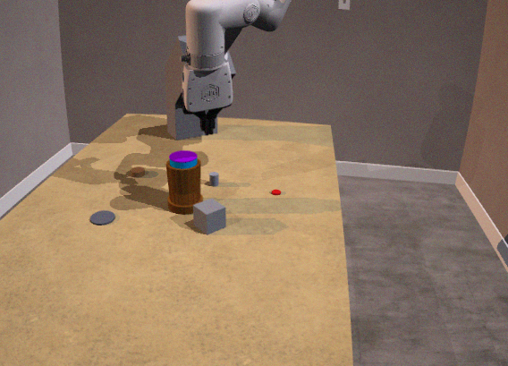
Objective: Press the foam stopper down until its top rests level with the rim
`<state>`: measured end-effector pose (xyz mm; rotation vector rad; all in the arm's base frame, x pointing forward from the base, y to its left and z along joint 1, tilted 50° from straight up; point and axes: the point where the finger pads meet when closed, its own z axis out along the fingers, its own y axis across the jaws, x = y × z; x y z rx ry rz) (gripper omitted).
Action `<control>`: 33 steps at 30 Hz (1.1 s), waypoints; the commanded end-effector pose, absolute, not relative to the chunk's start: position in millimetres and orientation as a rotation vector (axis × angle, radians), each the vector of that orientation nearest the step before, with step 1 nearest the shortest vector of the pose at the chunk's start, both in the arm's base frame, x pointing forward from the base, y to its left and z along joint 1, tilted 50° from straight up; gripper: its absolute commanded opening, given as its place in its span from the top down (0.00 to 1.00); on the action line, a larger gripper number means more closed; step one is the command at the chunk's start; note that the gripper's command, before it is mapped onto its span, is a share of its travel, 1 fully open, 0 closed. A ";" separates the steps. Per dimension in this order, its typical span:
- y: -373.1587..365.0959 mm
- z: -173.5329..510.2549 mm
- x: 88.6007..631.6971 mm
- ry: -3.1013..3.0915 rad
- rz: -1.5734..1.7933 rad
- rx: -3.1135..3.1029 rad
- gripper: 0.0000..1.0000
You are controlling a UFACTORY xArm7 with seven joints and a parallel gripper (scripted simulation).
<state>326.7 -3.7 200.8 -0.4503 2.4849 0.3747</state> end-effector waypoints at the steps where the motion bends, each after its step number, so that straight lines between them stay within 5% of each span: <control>1: -15.8 195.2 340.3 2.425 0.441 -0.222 1.00; 33: -50.9 181.8 357.5 2.323 0.553 0.222 1.00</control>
